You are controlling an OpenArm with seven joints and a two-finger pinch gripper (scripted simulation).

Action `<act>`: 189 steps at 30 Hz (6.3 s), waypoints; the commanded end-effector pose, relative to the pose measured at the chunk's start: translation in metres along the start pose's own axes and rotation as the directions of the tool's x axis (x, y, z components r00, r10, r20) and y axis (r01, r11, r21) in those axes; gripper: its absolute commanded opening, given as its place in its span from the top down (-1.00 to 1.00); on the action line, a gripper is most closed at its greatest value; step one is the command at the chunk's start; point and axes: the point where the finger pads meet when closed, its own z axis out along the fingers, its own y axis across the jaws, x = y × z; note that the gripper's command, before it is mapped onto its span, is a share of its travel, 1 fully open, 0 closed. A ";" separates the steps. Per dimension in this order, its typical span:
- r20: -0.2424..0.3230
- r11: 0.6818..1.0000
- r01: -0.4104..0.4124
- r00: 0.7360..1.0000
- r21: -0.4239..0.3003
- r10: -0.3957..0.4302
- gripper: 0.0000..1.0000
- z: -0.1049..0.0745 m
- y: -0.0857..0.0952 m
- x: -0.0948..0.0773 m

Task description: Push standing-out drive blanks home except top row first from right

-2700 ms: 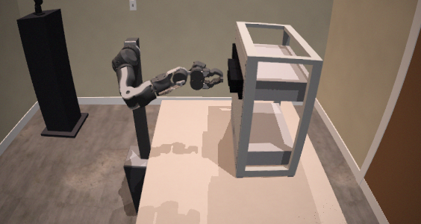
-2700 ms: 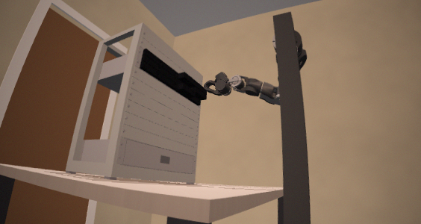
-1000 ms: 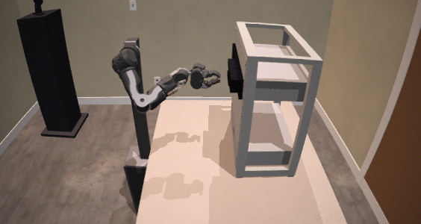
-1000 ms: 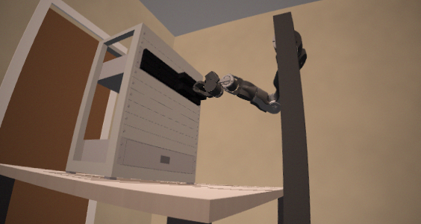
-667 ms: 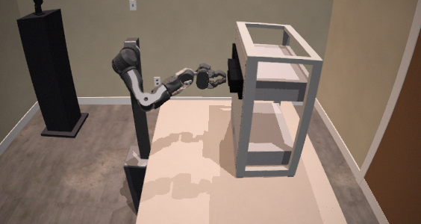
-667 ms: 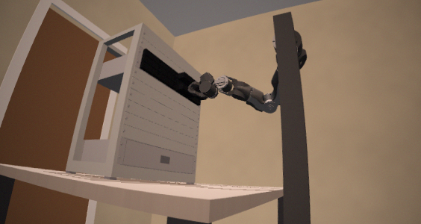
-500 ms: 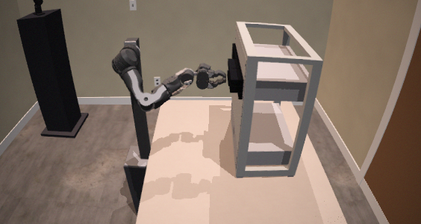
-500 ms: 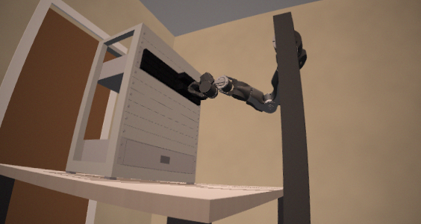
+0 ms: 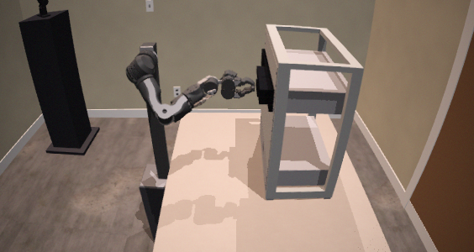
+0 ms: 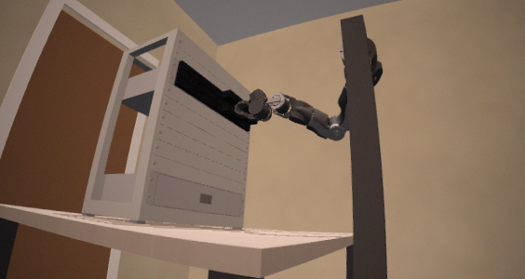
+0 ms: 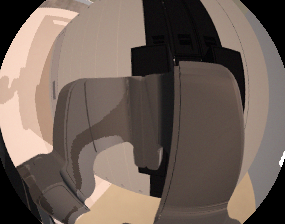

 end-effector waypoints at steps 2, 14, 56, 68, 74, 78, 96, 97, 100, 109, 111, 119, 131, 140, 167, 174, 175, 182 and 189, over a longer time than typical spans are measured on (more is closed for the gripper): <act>0.000 1.000 0.001 1.000 -0.003 -0.001 1.00 0.000 0.003 -0.001; 0.000 1.000 0.001 1.000 -0.003 -0.001 1.00 0.000 0.003 -0.001; 0.002 1.000 0.001 1.000 0.001 -0.001 1.00 0.028 0.005 0.002; -0.001 1.000 0.001 1.000 -0.003 -0.001 1.00 0.030 0.007 0.003; -0.001 1.000 0.001 1.000 -0.003 -0.001 1.00 0.030 0.007 0.003; -0.001 1.000 0.001 1.000 -0.003 -0.001 1.00 0.030 0.007 0.003; 0.000 1.000 0.001 1.000 -0.001 -0.001 1.00 0.033 0.009 0.005; 0.000 1.000 0.001 1.000 -0.001 -0.001 1.00 0.033 0.009 0.005; 0.000 1.000 0.001 1.000 -0.001 -0.001 1.00 0.033 0.009 0.005; 0.000 1.000 0.001 1.000 -0.001 -0.001 1.00 0.033 0.009 0.005; 0.000 1.000 0.001 1.000 -0.001 -0.001 1.00 0.033 0.009 0.005; 0.002 1.000 0.001 1.000 0.001 -0.001 1.00 0.036 0.008 0.004; 0.001 1.000 0.001 1.000 0.000 -0.001 1.00 0.036 0.009 0.004; 0.001 1.000 0.001 1.000 0.000 -0.001 1.00 0.036 0.009 0.004; 0.001 1.000 0.001 1.000 0.000 -0.001 1.00 0.039 0.008 0.004; 0.002 1.000 0.001 1.000 0.001 -0.001 1.00 0.039 0.008 0.003; 0.002 1.000 0.001 1.000 0.001 -0.001 1.00 0.040 0.008 0.003; 0.001 1.000 0.001 1.000 0.000 -0.001 1.00 0.042 0.008 0.003; 0.001 1.000 0.001 1.000 0.000 -0.001 1.00 0.042 0.008 0.003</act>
